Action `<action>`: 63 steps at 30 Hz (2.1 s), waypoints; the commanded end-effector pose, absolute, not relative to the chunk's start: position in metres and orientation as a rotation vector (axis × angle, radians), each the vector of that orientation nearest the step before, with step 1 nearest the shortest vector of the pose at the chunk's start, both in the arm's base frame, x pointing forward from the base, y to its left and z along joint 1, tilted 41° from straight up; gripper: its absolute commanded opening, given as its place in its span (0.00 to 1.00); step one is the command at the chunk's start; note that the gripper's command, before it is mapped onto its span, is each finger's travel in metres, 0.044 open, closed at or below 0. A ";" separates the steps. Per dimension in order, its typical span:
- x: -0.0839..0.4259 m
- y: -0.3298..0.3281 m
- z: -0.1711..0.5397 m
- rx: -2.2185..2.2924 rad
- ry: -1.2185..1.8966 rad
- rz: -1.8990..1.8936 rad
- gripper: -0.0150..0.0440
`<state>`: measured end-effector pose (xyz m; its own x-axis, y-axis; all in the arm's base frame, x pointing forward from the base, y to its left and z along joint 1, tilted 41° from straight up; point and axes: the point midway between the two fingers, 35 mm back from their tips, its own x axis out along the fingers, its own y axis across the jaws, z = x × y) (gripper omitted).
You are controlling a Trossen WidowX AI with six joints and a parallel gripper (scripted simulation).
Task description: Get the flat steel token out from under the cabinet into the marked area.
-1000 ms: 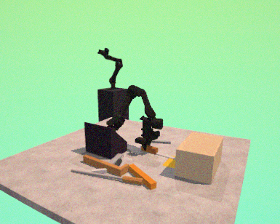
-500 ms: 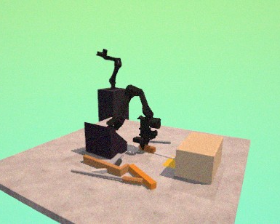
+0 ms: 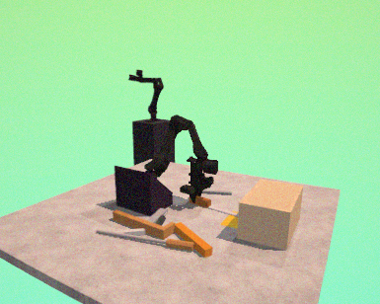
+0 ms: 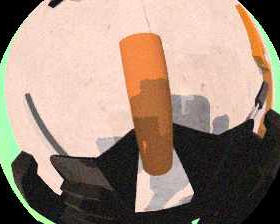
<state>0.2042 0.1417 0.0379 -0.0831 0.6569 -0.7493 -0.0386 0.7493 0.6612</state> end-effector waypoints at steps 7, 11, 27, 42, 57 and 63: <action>0.204 0.143 0.041 0.575 1.591 0.561 0.25; 0.204 0.144 0.042 0.594 1.601 0.542 0.25; 0.203 0.153 0.052 0.643 1.625 0.491 0.25; 0.201 0.166 0.064 0.653 1.629 0.481 0.25; 0.199 0.177 0.075 0.658 1.631 0.479 0.25; 0.198 0.180 0.077 0.658 1.631 0.479 0.25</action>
